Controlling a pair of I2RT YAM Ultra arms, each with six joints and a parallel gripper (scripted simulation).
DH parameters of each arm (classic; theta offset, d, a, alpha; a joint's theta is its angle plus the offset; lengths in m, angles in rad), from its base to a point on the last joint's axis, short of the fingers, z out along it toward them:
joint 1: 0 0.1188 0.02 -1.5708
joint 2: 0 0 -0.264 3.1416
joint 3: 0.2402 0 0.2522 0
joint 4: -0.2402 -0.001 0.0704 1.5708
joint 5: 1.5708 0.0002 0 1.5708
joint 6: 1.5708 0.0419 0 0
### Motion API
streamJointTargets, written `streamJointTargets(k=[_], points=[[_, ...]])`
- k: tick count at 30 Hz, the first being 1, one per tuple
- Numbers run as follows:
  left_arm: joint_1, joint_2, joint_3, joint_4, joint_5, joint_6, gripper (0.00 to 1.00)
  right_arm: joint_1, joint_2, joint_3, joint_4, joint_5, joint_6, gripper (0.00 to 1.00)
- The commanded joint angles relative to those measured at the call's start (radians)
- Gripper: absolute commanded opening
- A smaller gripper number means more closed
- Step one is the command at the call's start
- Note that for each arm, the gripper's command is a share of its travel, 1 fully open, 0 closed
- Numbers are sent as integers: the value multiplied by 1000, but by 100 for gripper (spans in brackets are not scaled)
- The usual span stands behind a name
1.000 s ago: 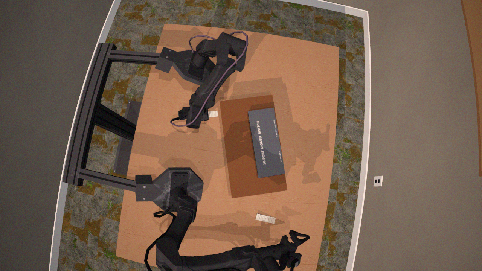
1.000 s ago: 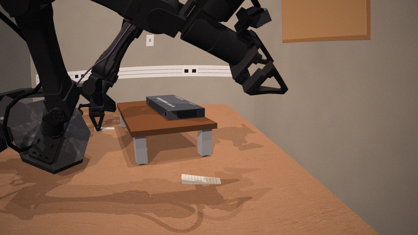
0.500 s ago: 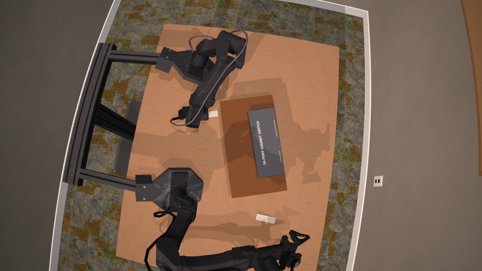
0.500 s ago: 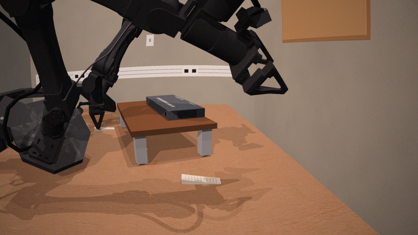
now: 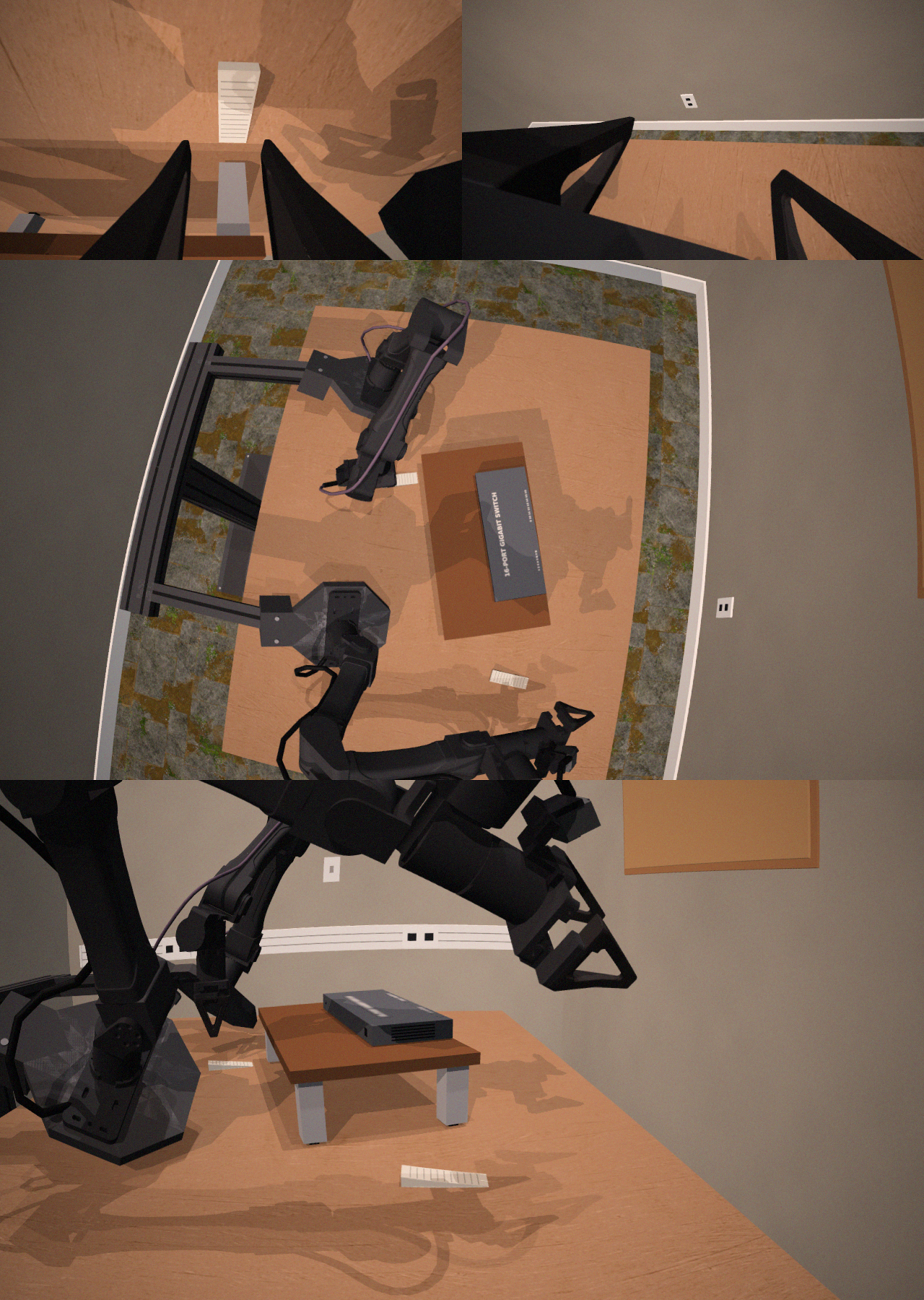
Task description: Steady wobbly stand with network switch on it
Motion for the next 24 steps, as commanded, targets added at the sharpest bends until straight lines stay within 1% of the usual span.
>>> streamJointTargets(k=[1,4,6,11,12,24], points=[[-24,-30,32,-38,24,-19,42,22,-37,28,28,-21,3,100],[-26,-35,-33,-38,22,-18,42,22,-37,28,28,-21,3,100],[-28,-36,28,-30,24,-18,42,22,-37,28,28,-21,3,100],[-27,-37,34,-35,24,-18,42,22,-37,28,28,-21,3,100],[-28,-38,34,-40,24,-18,0,22,-37,28,28,-21,3,100],[-28,-38,34,-40,24,-18,0,22,-37,28,28,-21,3,100]])
